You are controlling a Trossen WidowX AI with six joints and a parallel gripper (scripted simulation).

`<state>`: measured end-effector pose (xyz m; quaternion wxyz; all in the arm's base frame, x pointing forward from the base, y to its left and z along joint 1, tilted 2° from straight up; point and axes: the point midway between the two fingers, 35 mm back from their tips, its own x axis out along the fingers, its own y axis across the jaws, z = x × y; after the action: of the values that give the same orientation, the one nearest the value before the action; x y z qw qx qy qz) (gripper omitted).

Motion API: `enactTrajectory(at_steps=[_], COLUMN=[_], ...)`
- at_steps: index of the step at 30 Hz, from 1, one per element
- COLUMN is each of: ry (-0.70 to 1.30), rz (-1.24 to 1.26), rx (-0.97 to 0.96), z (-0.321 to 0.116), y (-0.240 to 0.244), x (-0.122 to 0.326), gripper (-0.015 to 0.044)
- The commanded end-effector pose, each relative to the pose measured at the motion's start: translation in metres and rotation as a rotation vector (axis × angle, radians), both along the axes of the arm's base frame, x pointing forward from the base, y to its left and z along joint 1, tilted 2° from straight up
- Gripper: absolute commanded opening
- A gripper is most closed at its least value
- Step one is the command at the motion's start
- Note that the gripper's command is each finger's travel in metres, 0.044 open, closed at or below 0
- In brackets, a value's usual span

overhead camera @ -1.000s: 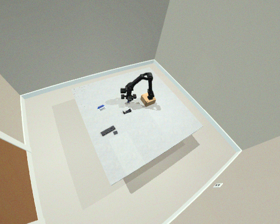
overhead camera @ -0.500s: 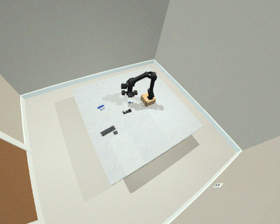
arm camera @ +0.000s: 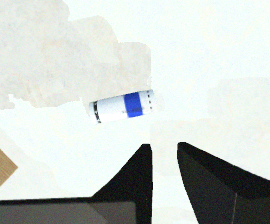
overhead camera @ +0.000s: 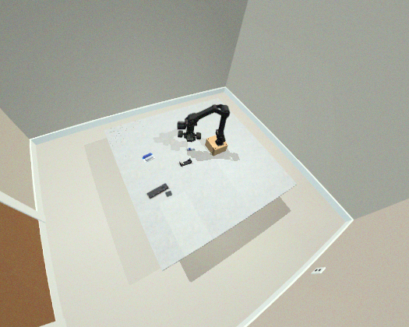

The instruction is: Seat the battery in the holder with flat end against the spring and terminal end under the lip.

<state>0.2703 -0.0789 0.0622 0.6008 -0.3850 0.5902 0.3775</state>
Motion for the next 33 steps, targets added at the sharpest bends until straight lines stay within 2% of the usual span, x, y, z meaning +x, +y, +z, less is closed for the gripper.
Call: enactTrajectory(at_steps=[1,4,5,11,13,33], ry=[0.010,0.012,0.012,0.016,0.016,0.017], rz=[-0.285,-0.577,-0.675,-1.260,-1.387,-1.403], rx=[0.007,0.011,0.013,0.020,0.021,0.021], z=[-0.015,-0.028,-0.033,-0.058,-0.063,-0.070], y=[0.001,0.003,0.003,0.006,0.007,0.007], x=[-0.005,-0.009,-0.010,-0.021,-0.023,-0.023], gripper=[0.0157,0.0236,0.0246,0.0246,0.0246,0.0246])
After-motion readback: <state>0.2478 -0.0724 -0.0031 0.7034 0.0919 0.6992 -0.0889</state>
